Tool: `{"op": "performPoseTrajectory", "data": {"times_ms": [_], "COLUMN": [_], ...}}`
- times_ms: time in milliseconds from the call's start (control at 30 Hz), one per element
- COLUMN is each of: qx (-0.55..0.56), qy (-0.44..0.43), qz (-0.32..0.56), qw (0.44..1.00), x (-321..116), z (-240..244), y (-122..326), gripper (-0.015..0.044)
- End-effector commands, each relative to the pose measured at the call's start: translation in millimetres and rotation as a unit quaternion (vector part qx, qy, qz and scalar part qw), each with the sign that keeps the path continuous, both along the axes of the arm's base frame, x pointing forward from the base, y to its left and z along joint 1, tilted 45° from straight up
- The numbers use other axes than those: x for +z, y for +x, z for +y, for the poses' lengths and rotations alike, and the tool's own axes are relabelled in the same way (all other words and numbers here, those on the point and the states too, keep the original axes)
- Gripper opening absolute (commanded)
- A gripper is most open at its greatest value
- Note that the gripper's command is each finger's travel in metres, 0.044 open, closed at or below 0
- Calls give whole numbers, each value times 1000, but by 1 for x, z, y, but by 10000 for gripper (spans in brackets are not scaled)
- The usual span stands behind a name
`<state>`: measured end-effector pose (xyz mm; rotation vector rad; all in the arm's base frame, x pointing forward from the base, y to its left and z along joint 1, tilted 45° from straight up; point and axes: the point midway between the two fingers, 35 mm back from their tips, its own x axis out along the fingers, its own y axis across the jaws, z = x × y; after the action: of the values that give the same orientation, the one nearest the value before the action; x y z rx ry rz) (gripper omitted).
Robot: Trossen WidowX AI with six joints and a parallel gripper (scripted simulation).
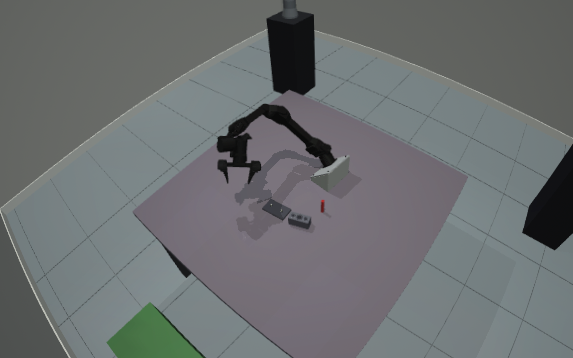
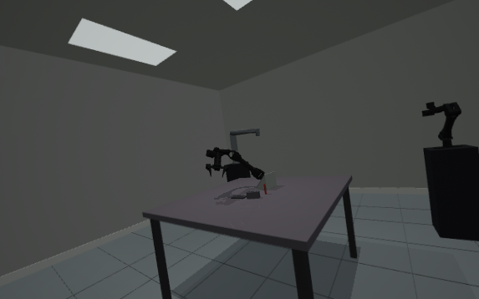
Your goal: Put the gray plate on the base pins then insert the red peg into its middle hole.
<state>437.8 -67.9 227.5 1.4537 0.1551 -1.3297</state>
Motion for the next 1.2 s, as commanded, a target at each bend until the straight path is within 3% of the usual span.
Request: {"op": "performPoseTrajectory", "data": {"times_ms": [0, 233, 467, 1167], "qx": [46, 146, 234, 236], "qy": [-15, -59, -127, -130], "qz": [94, 283, 459, 463], "qw": [994, 946, 847, 844], "x": [-51, -148, -228, -268], "z": [32, 98, 148, 117], "y": [0, -25, -78, -81], "gripper": [440, 440, 440, 440]}}
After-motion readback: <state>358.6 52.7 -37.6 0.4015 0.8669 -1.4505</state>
